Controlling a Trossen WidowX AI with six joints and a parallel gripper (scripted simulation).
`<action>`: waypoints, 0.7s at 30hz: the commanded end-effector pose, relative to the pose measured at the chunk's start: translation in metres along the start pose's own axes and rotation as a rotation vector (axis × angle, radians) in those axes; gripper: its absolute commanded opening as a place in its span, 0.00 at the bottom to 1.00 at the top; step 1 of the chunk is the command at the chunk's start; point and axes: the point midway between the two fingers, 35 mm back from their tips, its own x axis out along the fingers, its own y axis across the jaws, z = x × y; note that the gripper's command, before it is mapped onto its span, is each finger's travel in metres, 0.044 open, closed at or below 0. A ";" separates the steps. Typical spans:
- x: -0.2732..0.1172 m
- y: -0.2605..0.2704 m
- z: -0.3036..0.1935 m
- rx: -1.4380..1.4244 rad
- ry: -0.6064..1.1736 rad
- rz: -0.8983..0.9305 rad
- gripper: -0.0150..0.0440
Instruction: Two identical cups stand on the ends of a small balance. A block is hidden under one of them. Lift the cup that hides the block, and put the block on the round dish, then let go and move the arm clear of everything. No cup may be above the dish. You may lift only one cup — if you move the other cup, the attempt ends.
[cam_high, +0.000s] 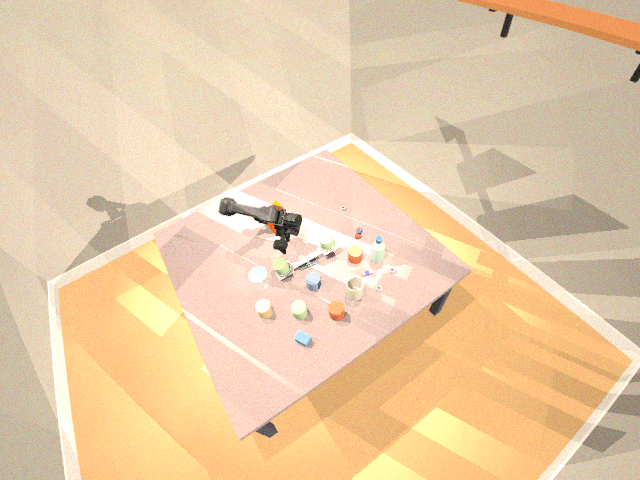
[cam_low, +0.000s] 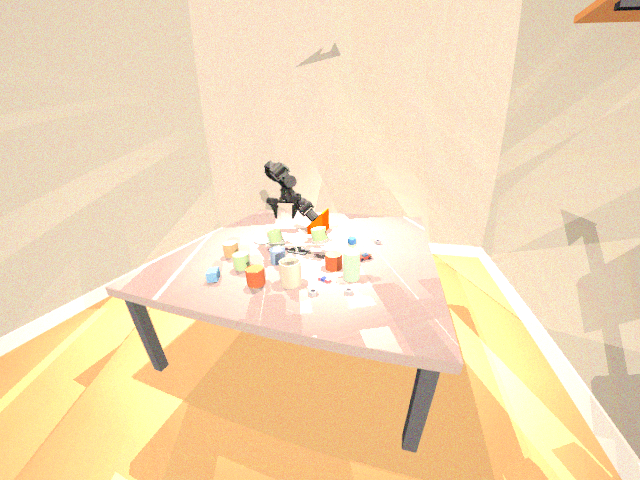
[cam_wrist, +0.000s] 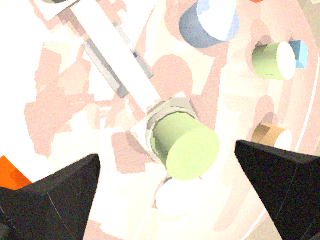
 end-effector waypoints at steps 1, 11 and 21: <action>0.007 -0.010 -0.005 -0.096 0.003 0.041 1.00; 0.032 -0.038 -0.028 -0.415 0.013 0.155 1.00; 0.042 -0.046 -0.038 -0.524 0.005 0.194 1.00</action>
